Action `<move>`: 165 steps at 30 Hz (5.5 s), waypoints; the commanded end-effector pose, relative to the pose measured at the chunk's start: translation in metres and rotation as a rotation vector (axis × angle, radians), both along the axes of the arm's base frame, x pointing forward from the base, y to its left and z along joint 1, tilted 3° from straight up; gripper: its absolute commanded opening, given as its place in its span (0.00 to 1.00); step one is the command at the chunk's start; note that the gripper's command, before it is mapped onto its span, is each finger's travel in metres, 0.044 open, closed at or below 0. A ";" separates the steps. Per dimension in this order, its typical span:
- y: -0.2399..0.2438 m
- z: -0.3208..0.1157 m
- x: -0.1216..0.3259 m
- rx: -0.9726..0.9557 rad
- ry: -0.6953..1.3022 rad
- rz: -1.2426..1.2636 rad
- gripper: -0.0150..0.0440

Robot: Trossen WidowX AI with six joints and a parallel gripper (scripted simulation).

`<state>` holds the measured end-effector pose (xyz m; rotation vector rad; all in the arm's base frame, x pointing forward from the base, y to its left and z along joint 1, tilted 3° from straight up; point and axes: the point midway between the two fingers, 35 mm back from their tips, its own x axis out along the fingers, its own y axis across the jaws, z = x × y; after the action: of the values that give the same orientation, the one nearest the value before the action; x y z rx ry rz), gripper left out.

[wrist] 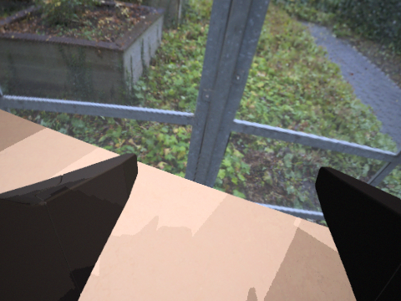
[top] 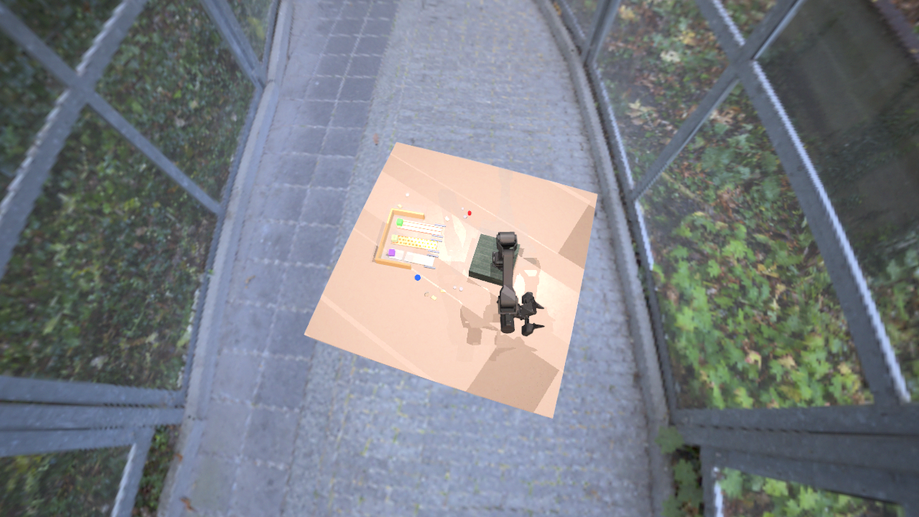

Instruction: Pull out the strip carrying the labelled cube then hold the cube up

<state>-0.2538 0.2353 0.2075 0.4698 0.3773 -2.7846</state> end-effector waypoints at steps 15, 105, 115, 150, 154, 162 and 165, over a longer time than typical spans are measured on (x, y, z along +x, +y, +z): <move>0.097 -0.038 0.204 -0.162 -0.216 -0.951 0.93; -0.216 -0.194 0.647 -1.817 -0.193 -2.752 0.25; -0.215 -0.211 0.647 -1.817 -0.193 -2.752 0.25; -0.214 -0.244 0.645 -1.817 -0.193 -2.752 0.25; -0.214 -0.244 0.645 -1.817 -0.193 -2.752 0.25; -0.214 -0.245 0.645 -1.817 -0.193 -2.752 0.25; -0.214 -0.245 0.645 -1.817 -0.193 -2.752 0.25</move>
<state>0.3930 0.0221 -0.0357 -0.1568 1.5092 0.2372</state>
